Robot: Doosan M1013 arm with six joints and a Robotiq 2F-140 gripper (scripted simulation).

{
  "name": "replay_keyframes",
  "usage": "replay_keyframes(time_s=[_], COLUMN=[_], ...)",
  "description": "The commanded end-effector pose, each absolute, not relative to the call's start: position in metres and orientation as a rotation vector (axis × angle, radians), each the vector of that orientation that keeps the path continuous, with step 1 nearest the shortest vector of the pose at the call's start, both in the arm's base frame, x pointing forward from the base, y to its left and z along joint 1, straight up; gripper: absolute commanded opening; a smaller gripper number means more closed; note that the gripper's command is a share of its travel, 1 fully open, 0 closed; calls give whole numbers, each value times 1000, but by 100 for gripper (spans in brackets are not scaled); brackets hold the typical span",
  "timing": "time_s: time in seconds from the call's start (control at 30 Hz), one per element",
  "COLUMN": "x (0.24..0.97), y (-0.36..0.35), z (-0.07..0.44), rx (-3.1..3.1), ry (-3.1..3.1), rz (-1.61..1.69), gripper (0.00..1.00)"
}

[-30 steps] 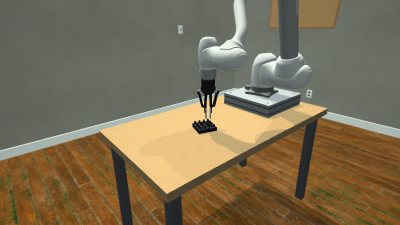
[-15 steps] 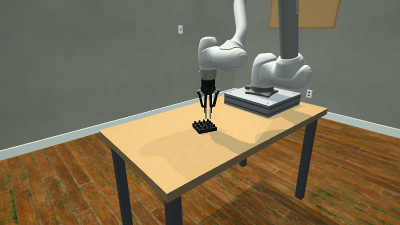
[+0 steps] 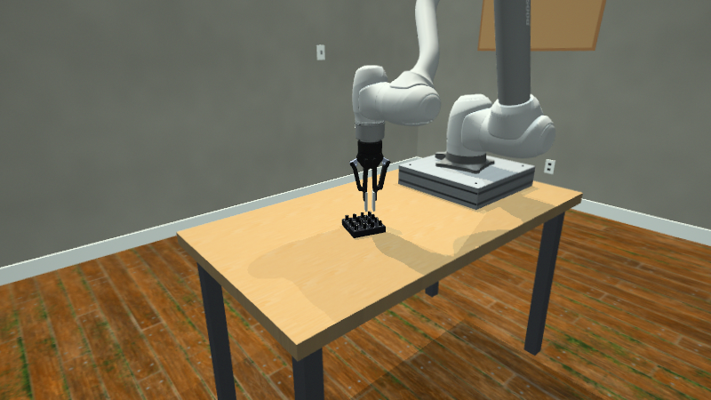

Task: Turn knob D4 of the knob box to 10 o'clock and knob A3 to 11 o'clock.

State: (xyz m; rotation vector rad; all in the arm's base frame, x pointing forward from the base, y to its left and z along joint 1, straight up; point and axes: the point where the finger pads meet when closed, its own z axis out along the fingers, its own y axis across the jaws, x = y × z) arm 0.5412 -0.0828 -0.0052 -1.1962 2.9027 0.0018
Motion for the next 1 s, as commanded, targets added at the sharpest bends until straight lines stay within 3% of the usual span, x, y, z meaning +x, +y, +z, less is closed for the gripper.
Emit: replay_keyframes(time_s=[0.0,0.97], x=[541,541], y=[-83,-83], z=[-5,-19], rx=[-1196,-1196], ry=[2902,2902], rz=[2,2], gripper=[12,12])
